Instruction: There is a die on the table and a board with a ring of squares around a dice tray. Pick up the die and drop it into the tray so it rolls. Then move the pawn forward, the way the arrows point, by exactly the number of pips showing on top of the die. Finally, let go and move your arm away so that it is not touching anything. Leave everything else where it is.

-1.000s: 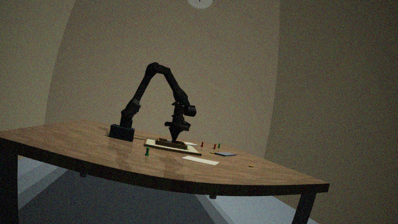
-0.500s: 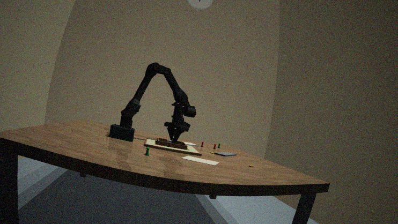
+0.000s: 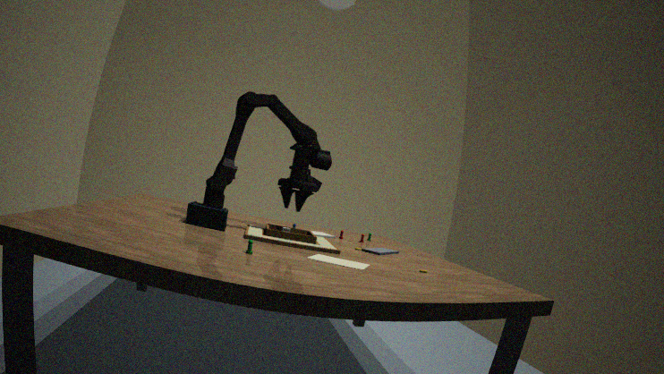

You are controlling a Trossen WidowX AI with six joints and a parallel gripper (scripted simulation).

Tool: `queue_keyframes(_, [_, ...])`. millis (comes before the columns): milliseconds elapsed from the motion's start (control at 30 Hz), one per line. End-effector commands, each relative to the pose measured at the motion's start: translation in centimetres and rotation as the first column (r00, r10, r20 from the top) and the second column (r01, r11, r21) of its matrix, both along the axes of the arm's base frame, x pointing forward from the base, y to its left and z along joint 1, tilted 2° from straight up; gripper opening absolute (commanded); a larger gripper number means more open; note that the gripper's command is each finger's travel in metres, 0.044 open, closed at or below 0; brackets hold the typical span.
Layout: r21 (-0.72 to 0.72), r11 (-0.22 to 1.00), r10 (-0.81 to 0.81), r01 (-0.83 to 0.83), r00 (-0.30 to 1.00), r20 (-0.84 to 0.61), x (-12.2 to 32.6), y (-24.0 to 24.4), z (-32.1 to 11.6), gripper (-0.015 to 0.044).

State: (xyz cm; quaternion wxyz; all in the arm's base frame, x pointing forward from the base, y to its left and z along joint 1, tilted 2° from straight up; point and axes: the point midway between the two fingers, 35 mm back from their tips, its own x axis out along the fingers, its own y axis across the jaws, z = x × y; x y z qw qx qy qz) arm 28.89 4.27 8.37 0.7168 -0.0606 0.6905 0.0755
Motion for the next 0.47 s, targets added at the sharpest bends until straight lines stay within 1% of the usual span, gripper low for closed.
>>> queue_keyframes(0, [0.004, 0.991, -0.136, 0.136, 0.991, 0.009, -4.3, -3.4, 3.1, 0.0440])
queue_keyframes(167, [0.006, 0.957, -0.290, 0.290, 0.957, 0.000, -10.6, -6.0, 4.9, 0.0440])
queue_keyframes(233, [0.007, 0.944, -0.329, 0.329, 0.944, -0.003, -12.3, -6.5, 5.2, 0.0440])
queue_keyframes(267, [0.002, 0.972, -0.234, 0.234, 0.972, 0.007, -8.2, -5.5, 4.5, 0.0440])
queue_keyframes(433, [0.002, 0.972, -0.234, 0.234, 0.972, 0.007, -8.2, -5.5, 4.5, 0.0440])
